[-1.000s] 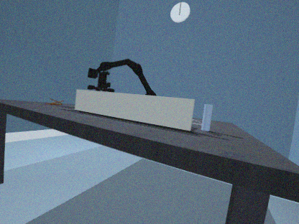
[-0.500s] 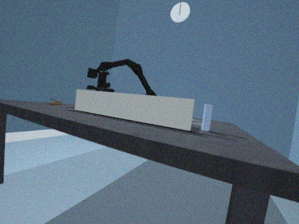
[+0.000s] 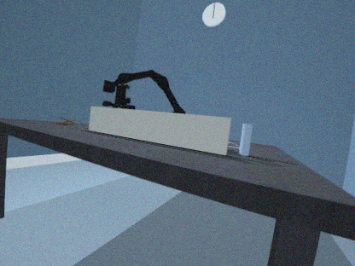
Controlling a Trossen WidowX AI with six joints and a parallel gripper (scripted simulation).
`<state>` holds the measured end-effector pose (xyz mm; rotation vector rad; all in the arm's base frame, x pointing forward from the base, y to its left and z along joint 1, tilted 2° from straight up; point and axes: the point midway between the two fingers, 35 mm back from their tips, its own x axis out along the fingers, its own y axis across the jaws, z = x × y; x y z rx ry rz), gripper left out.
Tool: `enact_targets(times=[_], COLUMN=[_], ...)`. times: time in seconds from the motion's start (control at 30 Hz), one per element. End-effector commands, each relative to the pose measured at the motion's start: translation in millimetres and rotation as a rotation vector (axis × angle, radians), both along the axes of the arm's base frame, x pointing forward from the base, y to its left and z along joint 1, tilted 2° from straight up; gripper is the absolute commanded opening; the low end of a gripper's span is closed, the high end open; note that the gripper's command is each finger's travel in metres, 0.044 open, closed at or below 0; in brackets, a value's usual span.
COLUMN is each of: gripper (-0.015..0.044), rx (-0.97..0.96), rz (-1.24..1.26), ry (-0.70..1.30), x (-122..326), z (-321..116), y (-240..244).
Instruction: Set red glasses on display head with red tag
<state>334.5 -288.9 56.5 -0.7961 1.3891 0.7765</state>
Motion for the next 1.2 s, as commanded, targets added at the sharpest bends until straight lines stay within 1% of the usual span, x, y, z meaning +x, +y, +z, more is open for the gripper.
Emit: enact_targets(times=[0.0,1.17], gripper=[0.0000,0.0000], rx=[0.004,0.005], rz=[0.000,0.000], ry=[-0.002,-0.004], x=[5.2,22.0], z=[-0.2,0.7], y=[3.5,19.3])
